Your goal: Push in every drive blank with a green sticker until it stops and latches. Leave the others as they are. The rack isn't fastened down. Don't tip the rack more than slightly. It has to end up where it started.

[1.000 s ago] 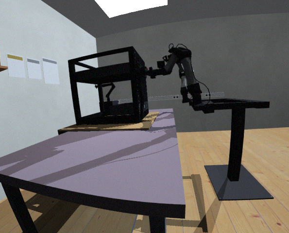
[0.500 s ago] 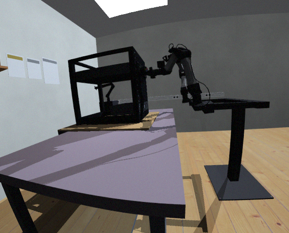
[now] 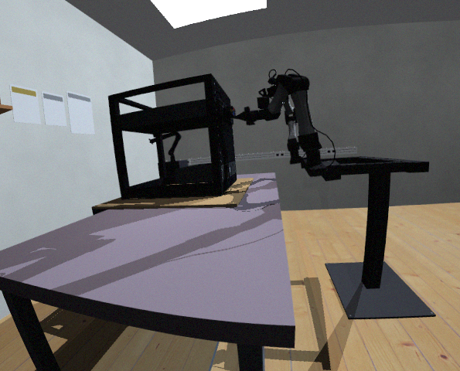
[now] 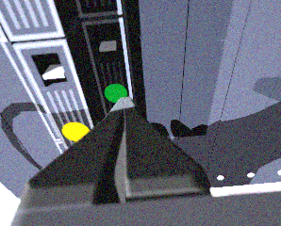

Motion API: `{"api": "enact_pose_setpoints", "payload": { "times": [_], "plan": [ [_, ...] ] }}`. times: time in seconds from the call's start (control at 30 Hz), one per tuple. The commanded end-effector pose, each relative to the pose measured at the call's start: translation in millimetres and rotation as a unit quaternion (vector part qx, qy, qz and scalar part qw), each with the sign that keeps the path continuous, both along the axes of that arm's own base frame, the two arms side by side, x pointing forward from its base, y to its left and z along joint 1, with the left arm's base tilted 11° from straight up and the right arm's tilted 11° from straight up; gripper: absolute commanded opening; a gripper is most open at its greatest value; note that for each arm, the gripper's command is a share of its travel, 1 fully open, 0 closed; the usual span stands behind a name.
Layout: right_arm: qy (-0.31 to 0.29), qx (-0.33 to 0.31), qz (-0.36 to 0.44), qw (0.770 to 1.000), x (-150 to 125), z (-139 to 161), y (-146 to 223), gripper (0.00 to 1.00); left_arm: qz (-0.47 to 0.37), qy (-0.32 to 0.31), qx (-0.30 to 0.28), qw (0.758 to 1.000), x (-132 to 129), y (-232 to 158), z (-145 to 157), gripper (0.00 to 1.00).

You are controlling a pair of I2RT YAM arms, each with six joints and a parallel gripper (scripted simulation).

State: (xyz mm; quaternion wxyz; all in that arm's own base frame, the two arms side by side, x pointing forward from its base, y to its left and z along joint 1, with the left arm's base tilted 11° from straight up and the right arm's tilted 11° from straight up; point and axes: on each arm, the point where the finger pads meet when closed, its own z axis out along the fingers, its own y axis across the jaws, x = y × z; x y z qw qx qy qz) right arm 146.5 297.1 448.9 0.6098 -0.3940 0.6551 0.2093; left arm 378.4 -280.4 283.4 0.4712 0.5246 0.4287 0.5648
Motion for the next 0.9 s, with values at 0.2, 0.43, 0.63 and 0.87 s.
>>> {"api": "enact_pose_setpoints", "payload": {
  "times": [0.2,0.43,0.63,0.87],
  "plan": [
    [-0.002,0.004,-0.001,1.000,0,4,0,1.00,0.003,-0.018,-0.020,1.000,-41,10,15,0.00],
    [0.002,0.001,0.021,1.000,-7,7,7,1.00,-0.008,-0.011,-0.047,0.999,-52,9,11,0.00],
    [0.001,0.013,0.059,0.998,-18,24,22,1.00,-0.055,0.001,-0.173,0.983,-58,14,19,0.00],
    [0.004,0.032,0.099,0.995,-31,45,38,1.00,-0.111,0.002,-0.361,0.926,-73,34,50,0.00]
  ]
}}
